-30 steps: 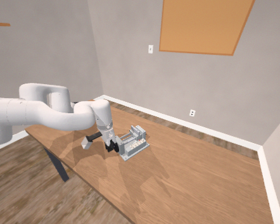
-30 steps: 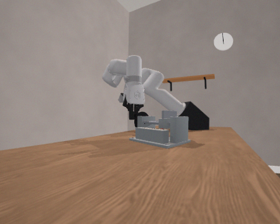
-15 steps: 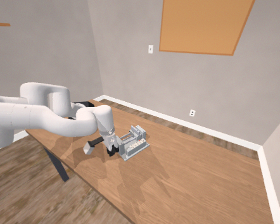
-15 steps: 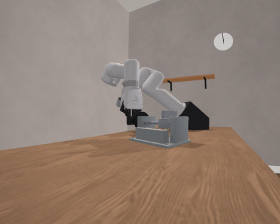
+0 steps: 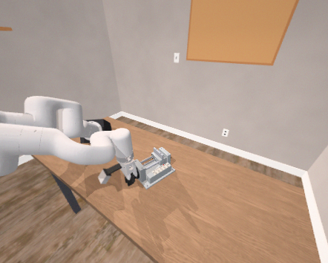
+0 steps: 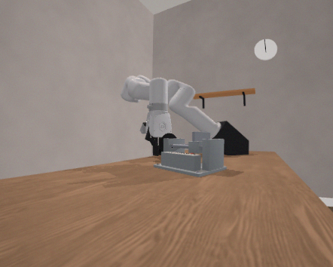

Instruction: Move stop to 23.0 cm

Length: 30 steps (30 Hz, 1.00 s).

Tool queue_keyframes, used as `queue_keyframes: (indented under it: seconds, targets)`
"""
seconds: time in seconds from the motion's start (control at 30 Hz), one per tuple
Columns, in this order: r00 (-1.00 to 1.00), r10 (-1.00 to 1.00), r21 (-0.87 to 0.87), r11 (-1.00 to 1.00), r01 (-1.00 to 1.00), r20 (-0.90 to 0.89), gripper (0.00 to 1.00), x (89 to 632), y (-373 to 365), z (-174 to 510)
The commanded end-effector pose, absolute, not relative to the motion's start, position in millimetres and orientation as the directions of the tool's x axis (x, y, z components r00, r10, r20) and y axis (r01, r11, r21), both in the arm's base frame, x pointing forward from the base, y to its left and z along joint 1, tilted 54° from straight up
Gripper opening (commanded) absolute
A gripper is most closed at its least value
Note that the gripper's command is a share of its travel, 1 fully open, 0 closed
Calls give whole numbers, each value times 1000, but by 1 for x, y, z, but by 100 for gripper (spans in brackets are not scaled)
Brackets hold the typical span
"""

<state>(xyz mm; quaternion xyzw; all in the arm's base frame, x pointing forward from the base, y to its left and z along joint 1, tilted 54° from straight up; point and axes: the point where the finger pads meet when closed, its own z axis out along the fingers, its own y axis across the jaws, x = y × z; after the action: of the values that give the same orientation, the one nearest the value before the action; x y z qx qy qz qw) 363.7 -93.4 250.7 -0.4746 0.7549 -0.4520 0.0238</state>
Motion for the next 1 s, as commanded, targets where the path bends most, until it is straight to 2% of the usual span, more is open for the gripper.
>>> queue_keyframes:
  seconds: [0.0,0.97]
  targets:
    - [-547,-738,-705,139,-695,394,6,359,-96,239]
    - [-547,-738,-705,139,-695,394,6,318,-72,225]
